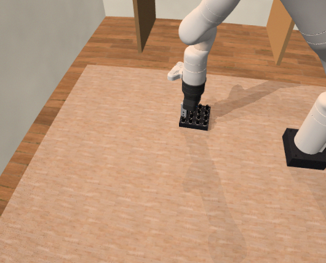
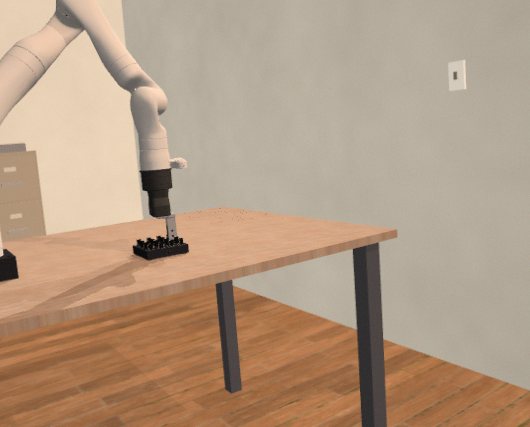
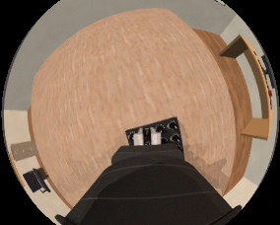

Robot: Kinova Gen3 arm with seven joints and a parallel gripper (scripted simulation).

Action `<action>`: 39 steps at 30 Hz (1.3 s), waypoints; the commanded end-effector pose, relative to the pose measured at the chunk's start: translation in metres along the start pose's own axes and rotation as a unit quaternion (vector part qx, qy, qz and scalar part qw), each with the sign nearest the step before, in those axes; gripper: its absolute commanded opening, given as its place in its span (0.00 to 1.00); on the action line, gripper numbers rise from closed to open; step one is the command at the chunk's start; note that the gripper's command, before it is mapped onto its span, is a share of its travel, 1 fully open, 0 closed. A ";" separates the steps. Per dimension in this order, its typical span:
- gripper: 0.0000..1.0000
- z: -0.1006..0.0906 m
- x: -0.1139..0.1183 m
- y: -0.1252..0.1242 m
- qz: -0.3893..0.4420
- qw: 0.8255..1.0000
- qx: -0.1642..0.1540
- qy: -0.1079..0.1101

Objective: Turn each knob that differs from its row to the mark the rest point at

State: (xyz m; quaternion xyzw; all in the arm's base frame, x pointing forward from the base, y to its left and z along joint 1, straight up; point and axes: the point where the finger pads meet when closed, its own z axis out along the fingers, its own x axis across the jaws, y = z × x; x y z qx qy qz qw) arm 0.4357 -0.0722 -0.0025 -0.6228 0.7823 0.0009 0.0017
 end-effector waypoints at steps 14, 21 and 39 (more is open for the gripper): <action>0.30 -0.001 0.000 -0.001 -0.042 0.999 0.001 0.000; 0.30 -0.001 0.000 -0.001 -0.102 0.995 0.001 0.000; 0.30 -0.001 0.000 -0.001 -0.217 0.976 0.001 0.000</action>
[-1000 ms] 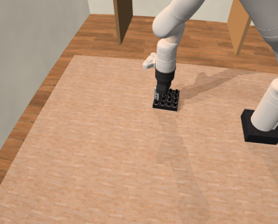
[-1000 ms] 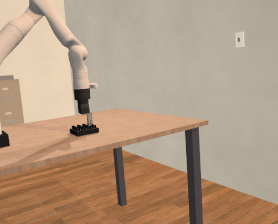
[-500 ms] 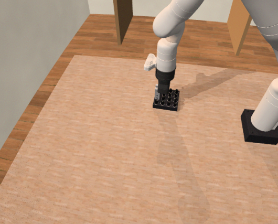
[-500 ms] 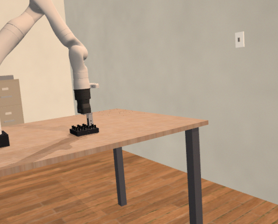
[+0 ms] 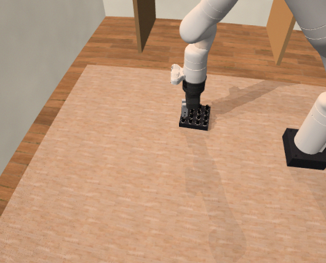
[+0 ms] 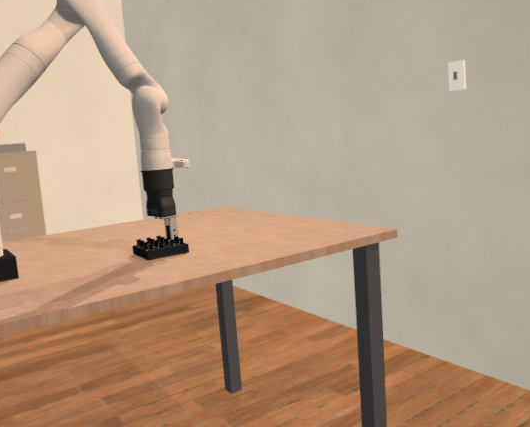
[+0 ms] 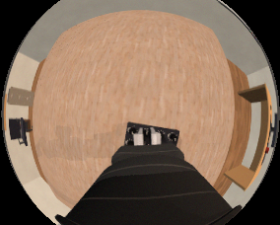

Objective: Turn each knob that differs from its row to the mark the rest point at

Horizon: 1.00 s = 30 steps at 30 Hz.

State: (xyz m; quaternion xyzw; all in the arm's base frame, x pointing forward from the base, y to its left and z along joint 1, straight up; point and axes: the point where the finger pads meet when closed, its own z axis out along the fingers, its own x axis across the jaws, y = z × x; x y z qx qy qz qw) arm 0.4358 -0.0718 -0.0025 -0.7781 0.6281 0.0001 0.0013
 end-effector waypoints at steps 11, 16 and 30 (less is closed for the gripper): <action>0.30 -0.001 0.001 0.000 -0.003 1.000 0.001 0.000; 0.46 -0.001 0.001 0.000 -0.003 1.000 0.001 0.000; 0.46 -0.001 0.001 0.000 -0.003 1.000 0.001 0.000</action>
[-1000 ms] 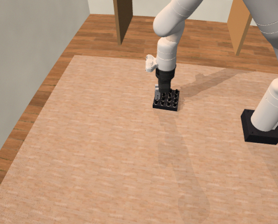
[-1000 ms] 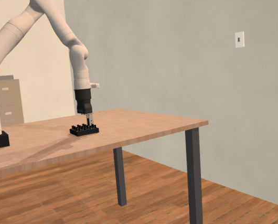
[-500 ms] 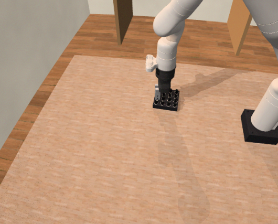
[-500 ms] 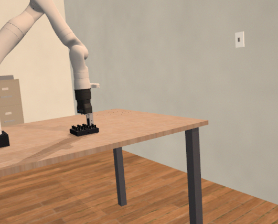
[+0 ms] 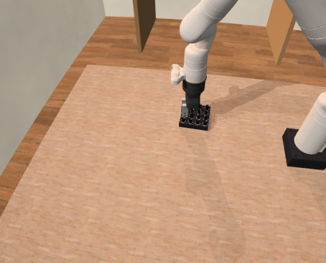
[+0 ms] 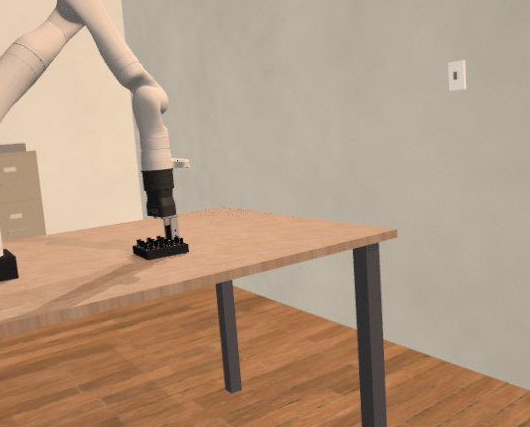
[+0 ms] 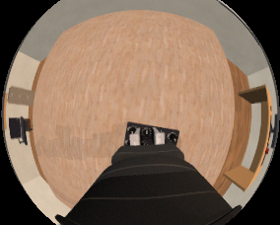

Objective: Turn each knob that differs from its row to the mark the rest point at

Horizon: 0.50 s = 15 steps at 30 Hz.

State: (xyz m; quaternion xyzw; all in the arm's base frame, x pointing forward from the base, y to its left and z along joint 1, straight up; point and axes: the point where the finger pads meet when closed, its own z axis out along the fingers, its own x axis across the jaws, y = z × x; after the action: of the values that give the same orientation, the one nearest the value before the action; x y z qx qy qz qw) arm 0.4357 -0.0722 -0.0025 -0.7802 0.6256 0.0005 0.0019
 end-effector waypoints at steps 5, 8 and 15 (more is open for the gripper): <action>0.46 -0.001 0.000 -0.001 0.000 1.000 0.001 0.000; 0.46 -0.001 0.000 -0.001 0.000 1.000 0.001 0.000; 0.46 -0.011 0.000 -0.001 0.000 1.000 0.001 0.000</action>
State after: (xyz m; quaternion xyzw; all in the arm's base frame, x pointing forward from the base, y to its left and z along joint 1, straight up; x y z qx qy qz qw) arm 0.4333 -0.0735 0.0027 -0.7793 0.6266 0.0031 -0.0005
